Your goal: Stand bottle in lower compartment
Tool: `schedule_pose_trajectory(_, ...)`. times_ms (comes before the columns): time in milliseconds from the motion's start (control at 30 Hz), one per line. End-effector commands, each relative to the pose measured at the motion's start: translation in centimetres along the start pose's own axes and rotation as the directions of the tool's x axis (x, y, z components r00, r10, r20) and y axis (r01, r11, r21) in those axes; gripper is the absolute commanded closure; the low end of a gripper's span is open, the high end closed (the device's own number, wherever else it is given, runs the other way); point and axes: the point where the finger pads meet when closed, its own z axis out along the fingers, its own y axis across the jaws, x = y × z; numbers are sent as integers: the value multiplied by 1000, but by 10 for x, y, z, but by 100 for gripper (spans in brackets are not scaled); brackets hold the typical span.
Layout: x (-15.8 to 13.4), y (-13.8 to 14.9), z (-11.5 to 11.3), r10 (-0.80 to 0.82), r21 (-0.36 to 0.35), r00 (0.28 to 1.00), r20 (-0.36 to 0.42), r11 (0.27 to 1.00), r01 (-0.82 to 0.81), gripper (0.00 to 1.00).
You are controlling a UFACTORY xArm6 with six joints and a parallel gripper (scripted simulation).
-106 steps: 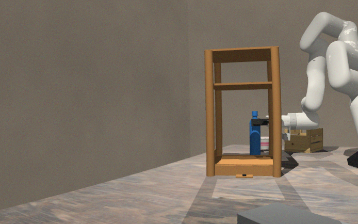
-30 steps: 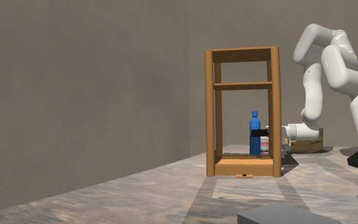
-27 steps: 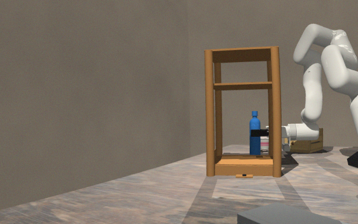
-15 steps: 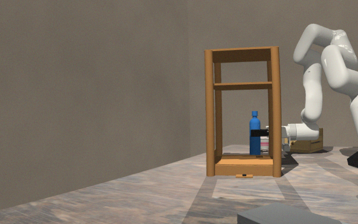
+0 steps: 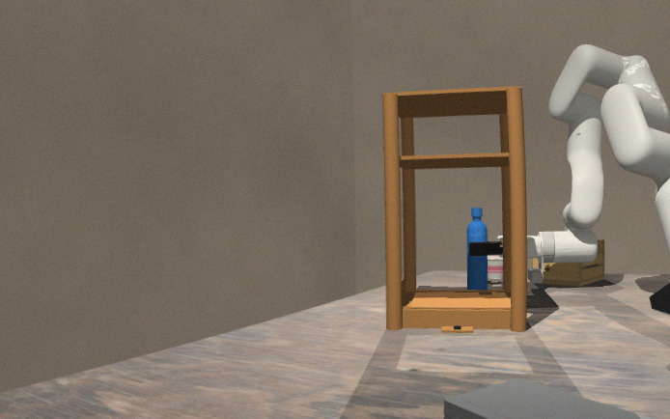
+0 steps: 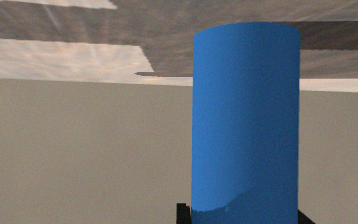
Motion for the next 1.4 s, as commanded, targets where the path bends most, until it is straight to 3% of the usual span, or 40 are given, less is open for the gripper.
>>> schedule_pose_trajectory(0,-1,0,0,-2,0,1000,2,1000,2,100)
schedule_pose_trajectory(567,-13,0,0,-2,0,1000,2,1000,2,100)
schedule_pose_trajectory(1033,-52,0,0,-2,0,1000,2,1000,2,100)
schedule_pose_trajectory(1367,-60,0,0,-2,0,1000,2,1000,2,100)
